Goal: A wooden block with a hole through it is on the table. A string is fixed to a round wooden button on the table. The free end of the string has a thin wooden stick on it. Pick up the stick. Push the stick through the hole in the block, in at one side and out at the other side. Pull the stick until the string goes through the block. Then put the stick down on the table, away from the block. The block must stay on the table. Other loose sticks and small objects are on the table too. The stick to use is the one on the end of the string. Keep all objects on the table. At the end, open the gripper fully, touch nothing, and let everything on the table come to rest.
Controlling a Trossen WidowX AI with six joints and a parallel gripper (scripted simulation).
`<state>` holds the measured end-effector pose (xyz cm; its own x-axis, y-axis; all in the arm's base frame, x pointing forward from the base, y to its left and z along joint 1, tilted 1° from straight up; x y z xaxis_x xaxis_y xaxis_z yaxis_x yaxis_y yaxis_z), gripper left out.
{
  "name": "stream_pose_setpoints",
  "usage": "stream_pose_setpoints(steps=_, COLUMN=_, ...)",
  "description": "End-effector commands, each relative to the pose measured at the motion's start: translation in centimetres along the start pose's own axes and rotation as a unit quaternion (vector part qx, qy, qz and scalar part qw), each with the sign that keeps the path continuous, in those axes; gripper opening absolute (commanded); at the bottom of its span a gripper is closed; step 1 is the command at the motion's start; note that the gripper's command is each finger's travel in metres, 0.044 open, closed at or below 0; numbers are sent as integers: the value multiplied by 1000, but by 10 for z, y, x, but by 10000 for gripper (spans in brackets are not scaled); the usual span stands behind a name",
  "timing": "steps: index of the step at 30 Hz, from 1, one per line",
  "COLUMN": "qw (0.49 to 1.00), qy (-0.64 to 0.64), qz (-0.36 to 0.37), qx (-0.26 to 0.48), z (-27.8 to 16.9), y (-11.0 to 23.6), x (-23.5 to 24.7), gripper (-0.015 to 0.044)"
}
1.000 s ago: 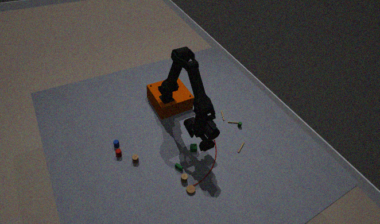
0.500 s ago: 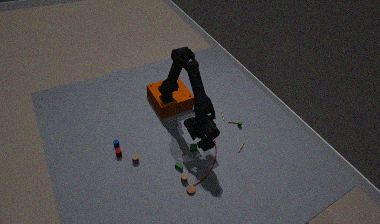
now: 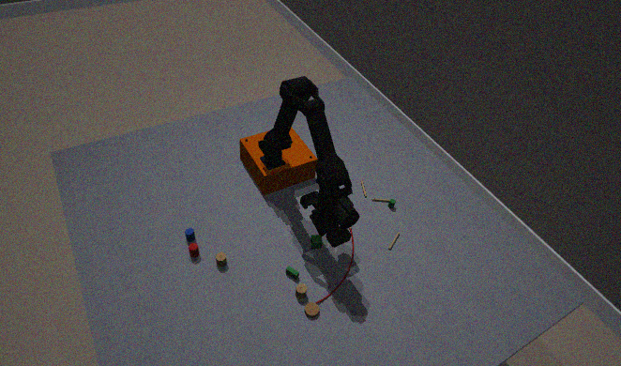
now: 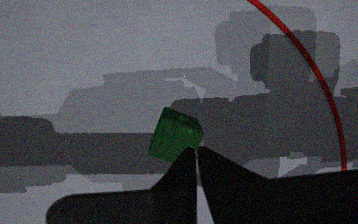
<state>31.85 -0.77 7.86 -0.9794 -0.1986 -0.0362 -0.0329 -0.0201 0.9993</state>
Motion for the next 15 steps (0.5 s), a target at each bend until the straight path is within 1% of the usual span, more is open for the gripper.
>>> stream_pose_setpoints(steps=1, qw=1000, qy=0, qz=0, qx=0, z=0, y=0, x=0, gripper=0)
stream_pose_setpoints(steps=12, qw=1000, qy=0, qz=0, qx=0, z=0, y=0, x=0, gripper=0)
stream_pose_setpoints(steps=15, qw=1000, qy=0, qz=0, qx=0, z=0, y=0, x=0, gripper=79)
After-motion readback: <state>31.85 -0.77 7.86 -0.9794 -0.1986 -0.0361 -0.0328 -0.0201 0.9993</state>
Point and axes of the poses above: the point midway between the two fingers, 35 mm back from their tips, its own y axis back along the fingers, its own x axis across the jaws, z = x × y, the point moved 7 cm from there along y, back along the fingers, and after that the axes turned 13 degrees about y, right-handed, at the moved point
